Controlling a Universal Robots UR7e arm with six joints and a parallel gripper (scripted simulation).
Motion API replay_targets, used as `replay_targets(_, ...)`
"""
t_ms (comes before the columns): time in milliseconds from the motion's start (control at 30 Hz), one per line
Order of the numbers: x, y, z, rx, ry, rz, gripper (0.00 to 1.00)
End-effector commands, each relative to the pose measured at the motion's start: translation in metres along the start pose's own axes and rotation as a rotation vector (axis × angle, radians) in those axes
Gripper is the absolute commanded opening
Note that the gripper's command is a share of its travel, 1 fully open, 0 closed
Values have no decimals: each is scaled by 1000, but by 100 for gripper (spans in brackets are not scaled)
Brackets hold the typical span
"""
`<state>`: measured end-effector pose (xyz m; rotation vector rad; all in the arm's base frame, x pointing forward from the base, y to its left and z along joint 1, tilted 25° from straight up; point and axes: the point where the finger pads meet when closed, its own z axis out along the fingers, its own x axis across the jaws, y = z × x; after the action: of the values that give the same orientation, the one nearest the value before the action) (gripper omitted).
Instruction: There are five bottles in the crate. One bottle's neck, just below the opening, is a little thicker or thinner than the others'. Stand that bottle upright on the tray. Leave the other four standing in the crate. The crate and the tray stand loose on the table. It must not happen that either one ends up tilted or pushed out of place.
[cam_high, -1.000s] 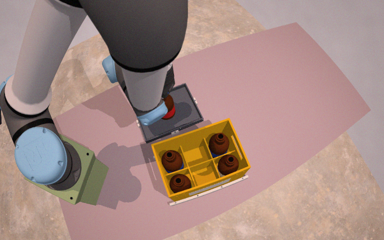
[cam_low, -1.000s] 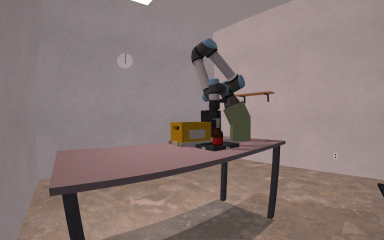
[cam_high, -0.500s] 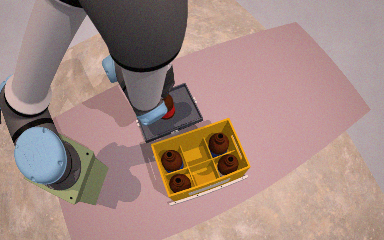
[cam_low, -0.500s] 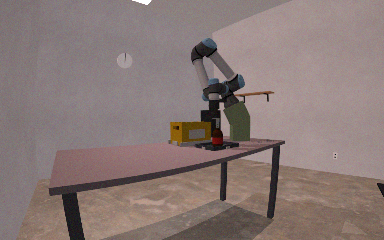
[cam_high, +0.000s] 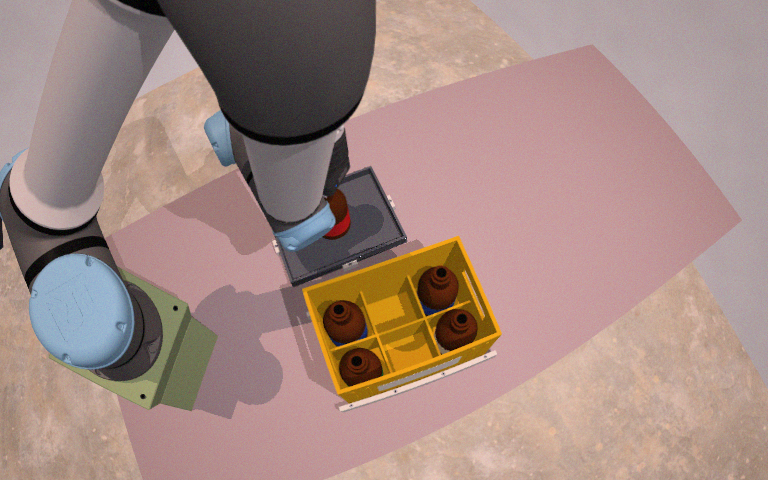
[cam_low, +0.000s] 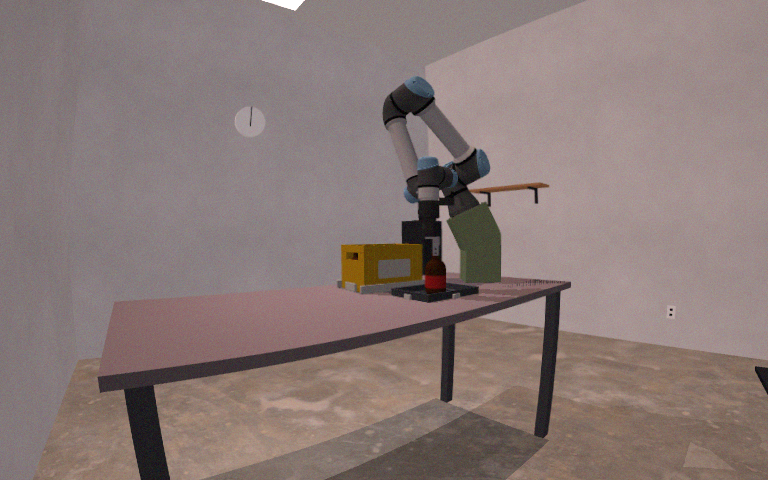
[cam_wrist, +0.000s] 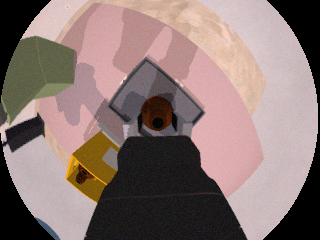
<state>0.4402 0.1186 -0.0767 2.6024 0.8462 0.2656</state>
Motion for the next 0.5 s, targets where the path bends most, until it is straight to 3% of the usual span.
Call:
replay_targets(0,2,2,0,-1,2,3,100)
replay_targets(467,2,2,-2,-2,4,3,100)
